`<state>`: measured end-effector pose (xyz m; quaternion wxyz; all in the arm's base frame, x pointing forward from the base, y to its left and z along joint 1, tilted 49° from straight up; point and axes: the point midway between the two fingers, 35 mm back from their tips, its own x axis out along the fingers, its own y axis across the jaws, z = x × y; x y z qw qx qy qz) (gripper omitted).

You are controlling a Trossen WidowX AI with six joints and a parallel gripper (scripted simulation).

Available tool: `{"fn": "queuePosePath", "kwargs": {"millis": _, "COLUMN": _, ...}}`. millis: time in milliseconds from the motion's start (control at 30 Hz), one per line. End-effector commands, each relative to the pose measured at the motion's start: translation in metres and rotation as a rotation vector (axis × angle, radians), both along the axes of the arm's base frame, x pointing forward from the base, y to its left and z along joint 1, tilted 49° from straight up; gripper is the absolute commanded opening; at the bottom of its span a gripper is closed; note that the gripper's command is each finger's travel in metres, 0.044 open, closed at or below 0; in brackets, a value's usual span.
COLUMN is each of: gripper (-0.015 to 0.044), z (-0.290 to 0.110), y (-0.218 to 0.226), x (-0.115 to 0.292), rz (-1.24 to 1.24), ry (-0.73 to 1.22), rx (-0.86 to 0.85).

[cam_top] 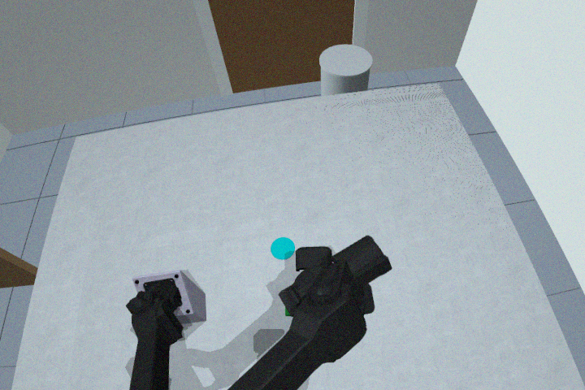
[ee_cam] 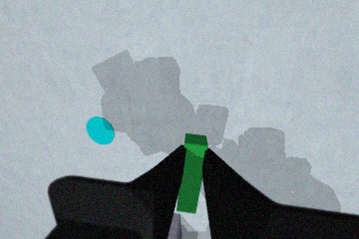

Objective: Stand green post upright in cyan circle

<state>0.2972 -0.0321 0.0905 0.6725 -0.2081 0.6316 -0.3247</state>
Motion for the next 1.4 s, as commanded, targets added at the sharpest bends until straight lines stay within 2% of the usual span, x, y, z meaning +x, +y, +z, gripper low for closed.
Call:
{"fn": "queuePosePath", "kwargs": {"millis": 0, "gripper": 0.0023, "z": -0.012, "y": 0.012, "x": 0.002, "rz": 0.061, "ry": 0.069, "rx": 0.009}}
{"fn": "queuePosePath", "kwargs": {"millis": 1367, "gripper": 0.0023, "z": -0.097, "y": 0.099, "x": -0.013, "rz": 0.595, "ry": 0.609, "rx": -0.007}}
